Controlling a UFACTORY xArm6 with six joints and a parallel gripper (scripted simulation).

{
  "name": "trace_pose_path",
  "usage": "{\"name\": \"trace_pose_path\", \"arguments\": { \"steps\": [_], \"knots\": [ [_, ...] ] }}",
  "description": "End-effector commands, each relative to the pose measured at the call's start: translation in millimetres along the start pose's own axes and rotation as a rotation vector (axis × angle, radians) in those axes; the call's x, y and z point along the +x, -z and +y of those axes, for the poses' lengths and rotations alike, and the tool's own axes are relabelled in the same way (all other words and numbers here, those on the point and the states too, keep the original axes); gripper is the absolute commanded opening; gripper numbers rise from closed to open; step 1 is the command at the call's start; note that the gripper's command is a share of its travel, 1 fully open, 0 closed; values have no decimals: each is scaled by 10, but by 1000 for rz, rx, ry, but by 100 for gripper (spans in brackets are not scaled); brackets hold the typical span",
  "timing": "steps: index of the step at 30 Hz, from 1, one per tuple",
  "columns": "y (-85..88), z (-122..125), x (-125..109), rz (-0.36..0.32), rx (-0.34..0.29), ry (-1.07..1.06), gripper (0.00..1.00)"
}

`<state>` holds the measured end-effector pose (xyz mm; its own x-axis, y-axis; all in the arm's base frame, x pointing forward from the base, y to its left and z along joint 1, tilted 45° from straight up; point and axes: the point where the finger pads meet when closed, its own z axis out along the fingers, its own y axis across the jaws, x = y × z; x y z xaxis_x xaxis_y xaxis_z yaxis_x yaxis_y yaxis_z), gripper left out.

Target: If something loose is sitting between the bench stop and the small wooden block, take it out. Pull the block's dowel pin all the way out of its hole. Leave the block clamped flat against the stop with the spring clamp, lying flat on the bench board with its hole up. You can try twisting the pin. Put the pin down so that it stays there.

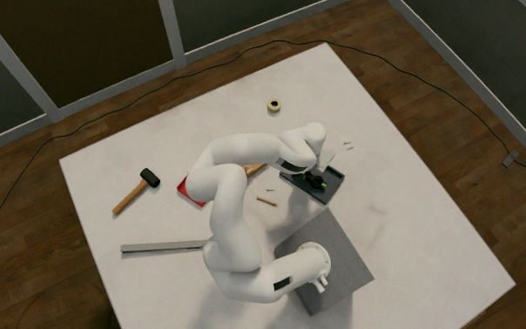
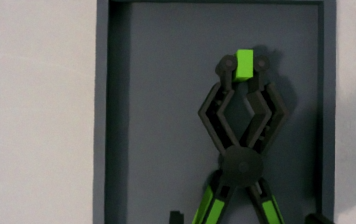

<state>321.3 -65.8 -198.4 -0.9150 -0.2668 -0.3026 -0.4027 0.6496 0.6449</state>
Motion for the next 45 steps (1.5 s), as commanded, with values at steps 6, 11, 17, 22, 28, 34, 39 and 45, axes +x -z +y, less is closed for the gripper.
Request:
{"name": "trace_pose_path", "arguments": {
  "steps": [6,11,17,22,28,34,39,45],
  "knots": [
    [-66,-11,-9,-2,3,1,74],
    [-127,-11,-9,-2,3,1,74],
    [-193,-11,-9,-2,3,1,74],
    [-221,-11,-9,-2,3,1,74],
    [-262,-11,-9,-2,3,1,74],
    [-281,-11,-9,-2,3,1,74],
    [-284,-11,-9,-2,3,1,74],
    [-285,-11,-9,-2,3,1,74]
  ]
}}
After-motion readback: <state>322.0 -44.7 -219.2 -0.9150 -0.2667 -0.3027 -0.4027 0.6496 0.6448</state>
